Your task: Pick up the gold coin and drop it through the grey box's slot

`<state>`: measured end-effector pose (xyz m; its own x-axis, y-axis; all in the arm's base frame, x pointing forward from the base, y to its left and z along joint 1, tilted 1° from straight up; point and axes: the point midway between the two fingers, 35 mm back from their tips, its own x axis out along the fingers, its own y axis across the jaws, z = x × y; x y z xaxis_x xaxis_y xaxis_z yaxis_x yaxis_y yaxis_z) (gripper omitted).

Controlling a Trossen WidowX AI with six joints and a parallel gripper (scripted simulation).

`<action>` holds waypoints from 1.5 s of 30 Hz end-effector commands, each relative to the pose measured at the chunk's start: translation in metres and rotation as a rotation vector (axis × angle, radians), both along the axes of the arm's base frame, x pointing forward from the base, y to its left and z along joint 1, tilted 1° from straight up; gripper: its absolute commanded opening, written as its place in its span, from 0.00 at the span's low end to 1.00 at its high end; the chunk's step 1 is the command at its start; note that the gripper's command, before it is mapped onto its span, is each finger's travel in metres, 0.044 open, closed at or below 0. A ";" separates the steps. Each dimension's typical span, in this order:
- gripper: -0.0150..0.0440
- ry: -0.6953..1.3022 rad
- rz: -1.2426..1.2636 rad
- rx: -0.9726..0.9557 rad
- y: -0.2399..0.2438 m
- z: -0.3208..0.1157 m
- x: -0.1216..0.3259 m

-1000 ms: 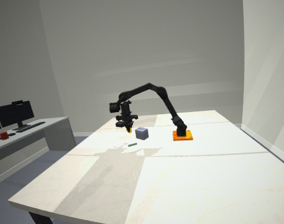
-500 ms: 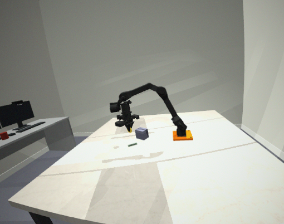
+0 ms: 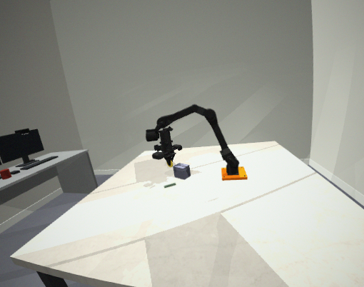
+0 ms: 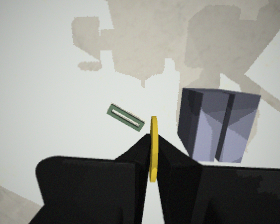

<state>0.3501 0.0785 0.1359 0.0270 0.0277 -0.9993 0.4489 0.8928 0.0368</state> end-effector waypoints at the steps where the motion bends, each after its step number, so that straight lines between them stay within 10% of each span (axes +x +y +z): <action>1: 0.25 -0.002 0.006 0.001 -0.010 0.000 -0.004; 45: 0.25 0.004 -0.001 -0.006 -0.070 -0.005 -0.038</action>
<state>0.3122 0.0093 0.1306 0.0234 0.0227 -0.9995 0.4469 0.8941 0.0308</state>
